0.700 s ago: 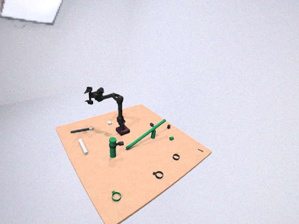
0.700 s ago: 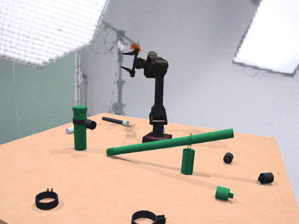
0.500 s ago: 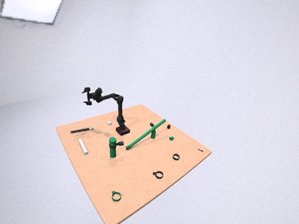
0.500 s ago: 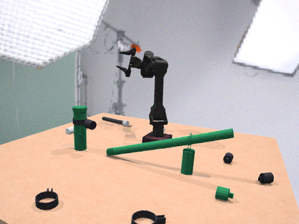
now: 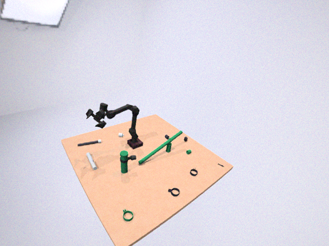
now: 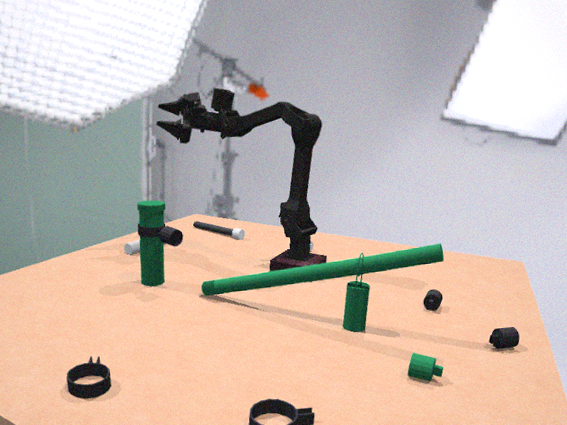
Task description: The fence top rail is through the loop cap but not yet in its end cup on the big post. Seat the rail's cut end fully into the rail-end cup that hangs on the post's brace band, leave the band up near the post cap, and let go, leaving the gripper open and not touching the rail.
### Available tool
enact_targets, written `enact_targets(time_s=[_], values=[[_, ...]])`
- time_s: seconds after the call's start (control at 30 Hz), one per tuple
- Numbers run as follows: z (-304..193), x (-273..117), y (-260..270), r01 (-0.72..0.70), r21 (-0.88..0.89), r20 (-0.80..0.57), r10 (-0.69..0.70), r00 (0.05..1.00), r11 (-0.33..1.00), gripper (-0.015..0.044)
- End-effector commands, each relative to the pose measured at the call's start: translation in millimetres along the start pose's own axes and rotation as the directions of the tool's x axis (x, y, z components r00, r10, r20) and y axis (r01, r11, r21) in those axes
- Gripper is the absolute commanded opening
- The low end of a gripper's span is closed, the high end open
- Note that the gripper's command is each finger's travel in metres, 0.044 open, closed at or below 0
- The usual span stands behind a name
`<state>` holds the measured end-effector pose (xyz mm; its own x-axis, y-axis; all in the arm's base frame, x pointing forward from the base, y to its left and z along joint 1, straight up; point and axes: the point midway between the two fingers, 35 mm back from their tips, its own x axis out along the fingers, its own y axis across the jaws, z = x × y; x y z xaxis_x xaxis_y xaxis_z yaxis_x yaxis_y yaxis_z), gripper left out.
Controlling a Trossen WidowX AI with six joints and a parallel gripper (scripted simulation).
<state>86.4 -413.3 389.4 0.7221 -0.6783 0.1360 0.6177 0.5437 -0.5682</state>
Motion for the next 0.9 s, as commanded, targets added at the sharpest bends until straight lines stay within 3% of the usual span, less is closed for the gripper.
enact_targets(time_s=[0.0,0.2,0.4,0.67,0.87], values=[[23,28,44,-0.08,0.13,-0.008,0.082,0.997,0.988,0.044],[58,57,145,-0.251,0.344,-0.055,0.286,0.957,0.905,0.044],[92,45,248,-0.387,0.485,-0.132,0.504,0.854,0.784,0.044],[125,-26,362,-0.519,0.563,-0.277,0.738,0.615,0.644,0.044],[138,-105,413,-0.605,0.551,-0.415,0.817,0.4,0.575,0.044]])
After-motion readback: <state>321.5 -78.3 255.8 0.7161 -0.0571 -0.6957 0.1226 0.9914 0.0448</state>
